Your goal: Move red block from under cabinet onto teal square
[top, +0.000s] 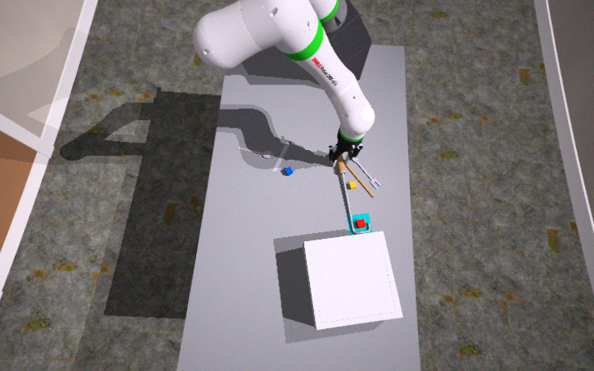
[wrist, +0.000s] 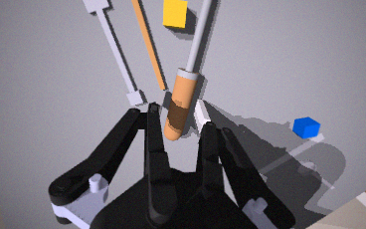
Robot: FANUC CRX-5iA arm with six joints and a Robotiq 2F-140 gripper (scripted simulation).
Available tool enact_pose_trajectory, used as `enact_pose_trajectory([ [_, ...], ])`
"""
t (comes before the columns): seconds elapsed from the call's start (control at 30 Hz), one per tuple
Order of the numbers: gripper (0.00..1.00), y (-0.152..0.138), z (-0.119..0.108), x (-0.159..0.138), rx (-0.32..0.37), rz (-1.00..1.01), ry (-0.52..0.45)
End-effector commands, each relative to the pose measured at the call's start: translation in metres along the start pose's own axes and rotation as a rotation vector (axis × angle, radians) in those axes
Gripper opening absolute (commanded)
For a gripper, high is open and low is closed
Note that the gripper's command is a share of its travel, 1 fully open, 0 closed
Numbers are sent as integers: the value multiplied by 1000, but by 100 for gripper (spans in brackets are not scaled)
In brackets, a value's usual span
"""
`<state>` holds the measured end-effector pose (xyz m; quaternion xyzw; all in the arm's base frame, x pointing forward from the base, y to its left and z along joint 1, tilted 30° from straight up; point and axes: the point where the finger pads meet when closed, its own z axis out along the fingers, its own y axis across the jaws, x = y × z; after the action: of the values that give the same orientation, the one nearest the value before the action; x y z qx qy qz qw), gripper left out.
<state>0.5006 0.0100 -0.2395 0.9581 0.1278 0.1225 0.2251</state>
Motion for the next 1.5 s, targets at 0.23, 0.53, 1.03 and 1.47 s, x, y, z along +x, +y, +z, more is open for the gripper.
enact_pose_trajectory([
  [0.23,34,0,0,0,0,0,0],
  [0.53,34,0,0,0,0,0,0],
  [1.03,34,0,-9,0,0,0,0],
  [1.47,34,0,-44,0,0,0,0],
])
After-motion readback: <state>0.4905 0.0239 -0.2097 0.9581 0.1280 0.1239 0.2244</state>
